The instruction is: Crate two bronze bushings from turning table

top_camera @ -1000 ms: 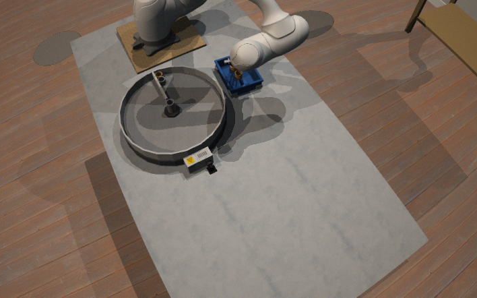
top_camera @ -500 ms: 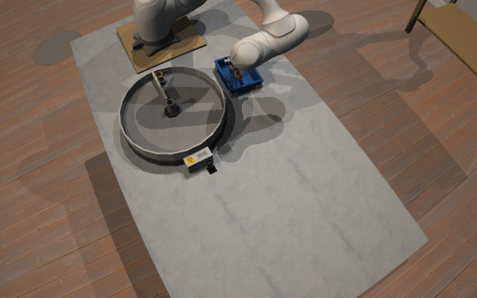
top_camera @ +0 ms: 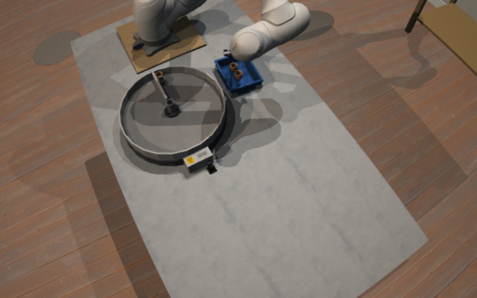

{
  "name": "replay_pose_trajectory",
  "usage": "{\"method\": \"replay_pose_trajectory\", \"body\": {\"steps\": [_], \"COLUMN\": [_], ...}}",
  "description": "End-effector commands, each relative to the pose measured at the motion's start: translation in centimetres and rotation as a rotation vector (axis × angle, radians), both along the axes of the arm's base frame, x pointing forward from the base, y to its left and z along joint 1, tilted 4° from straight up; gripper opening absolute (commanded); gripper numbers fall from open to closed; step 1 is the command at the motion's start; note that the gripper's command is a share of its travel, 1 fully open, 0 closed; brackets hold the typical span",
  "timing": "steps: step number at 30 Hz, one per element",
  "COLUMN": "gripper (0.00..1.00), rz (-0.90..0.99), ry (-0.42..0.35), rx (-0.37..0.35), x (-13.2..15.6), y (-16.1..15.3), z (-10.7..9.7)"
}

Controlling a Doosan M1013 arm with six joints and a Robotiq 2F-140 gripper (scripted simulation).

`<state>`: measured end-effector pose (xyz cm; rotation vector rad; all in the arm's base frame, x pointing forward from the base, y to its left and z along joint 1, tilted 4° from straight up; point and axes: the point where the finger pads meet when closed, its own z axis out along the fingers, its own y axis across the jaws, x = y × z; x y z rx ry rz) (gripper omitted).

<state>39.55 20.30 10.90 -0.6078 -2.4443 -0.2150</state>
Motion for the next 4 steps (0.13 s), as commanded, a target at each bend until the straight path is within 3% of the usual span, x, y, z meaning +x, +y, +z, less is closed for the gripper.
{"method": "replay_pose_trajectory", "body": {"steps": [1, 4], "gripper": [0.07, 0.07], "rz": [0.0, 0.0], "ry": [0.0, 0.0], "rx": [0.0, 0.0], "x": [-0.07, -0.13], "y": [0.02, 0.03], "z": [1.27, 2.24]}}
